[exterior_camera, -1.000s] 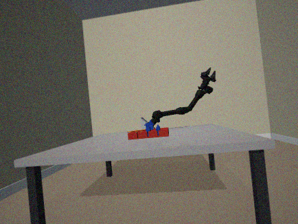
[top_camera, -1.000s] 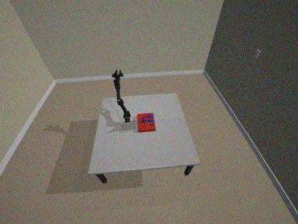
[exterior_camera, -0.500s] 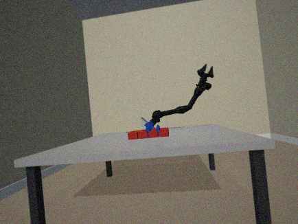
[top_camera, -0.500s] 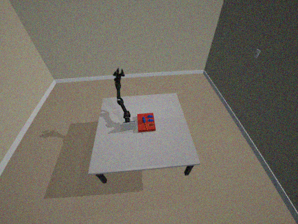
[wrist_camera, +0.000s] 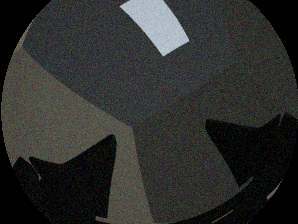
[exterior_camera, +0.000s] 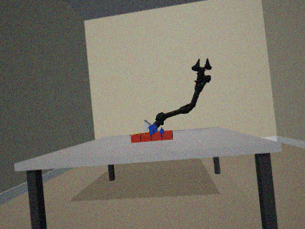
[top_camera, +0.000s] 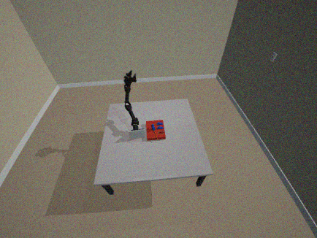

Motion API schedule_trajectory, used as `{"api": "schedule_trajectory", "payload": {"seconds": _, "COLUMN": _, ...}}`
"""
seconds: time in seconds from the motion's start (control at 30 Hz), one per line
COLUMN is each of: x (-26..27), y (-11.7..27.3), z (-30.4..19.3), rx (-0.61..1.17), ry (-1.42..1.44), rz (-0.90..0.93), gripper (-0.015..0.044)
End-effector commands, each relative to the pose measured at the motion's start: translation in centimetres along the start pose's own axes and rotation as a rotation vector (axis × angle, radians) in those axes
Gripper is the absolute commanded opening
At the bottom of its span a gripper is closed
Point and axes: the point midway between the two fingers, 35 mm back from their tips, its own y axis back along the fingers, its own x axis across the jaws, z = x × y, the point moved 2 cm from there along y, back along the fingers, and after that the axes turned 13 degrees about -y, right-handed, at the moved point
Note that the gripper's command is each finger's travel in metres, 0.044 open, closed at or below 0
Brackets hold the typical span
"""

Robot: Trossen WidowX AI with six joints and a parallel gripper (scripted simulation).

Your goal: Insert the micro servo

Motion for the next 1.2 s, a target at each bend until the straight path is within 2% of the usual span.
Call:
{"api": "schedule_trajectory", "payload": {"seconds": 0.0, "x": -4.1, "y": -1.8, "z": 1.1, "rx": 0.002, "ry": 0.013, "rz": -0.12, "gripper": 0.044}}
{"api": "schedule_trajectory", "payload": {"seconds": 0.43, "x": -15.3, "y": -4.8, "z": 3.4, "rx": 0.02, "ry": 0.086, "rz": -0.428, "gripper": 0.044}}
{"api": "schedule_trajectory", "payload": {"seconds": 0.9, "x": -21.8, "y": -5.1, "z": 4.2, "rx": 0.054, "ry": 0.112, "rz": -0.612, "gripper": 0.044}}
{"api": "schedule_trajectory", "payload": {"seconds": 1.17, "x": -30.0, "y": -4.2, "z": 4.8, "rx": 0.117, "ry": 0.133, "rz": -0.852, "gripper": 0.044}}
